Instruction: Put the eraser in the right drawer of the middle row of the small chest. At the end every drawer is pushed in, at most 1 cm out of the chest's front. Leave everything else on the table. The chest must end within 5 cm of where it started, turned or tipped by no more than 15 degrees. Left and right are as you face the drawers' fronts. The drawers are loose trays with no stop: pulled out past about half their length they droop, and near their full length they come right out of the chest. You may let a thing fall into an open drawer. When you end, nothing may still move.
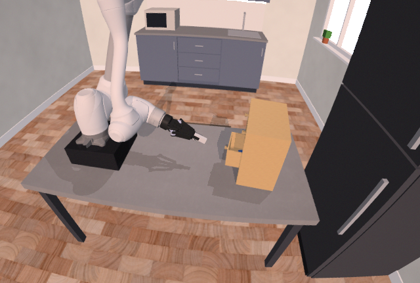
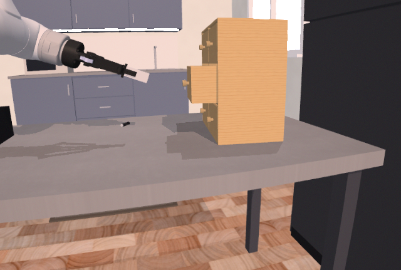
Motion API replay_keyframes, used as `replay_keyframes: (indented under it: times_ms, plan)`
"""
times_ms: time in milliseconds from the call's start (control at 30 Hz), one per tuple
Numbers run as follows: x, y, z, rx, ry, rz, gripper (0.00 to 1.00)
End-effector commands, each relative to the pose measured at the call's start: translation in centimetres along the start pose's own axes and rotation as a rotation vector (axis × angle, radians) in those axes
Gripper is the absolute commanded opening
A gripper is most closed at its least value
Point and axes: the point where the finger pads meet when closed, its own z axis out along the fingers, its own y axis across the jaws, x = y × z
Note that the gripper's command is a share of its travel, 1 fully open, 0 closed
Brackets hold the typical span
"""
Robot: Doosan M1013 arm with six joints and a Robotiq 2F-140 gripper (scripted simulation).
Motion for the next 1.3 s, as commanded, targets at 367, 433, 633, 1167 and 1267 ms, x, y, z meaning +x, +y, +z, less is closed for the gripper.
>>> replay_keyframes:
  times_ms: [367,433,633,1167,1267]
  plan:
    - [0.2,0.0,4.1,0.000,0.000,0.000,0.00]
    - [0.2,0.0,4.4,0.000,0.000,0.000,0.00]
    - [0.3,0.0,5.7,0.000,0.000,0.000,0.00]
    - [0.3,0.0,5.9,0.000,0.000,0.000,0.00]
    - [0.3,0.0,5.9,0.000,0.000,0.000,0.00]
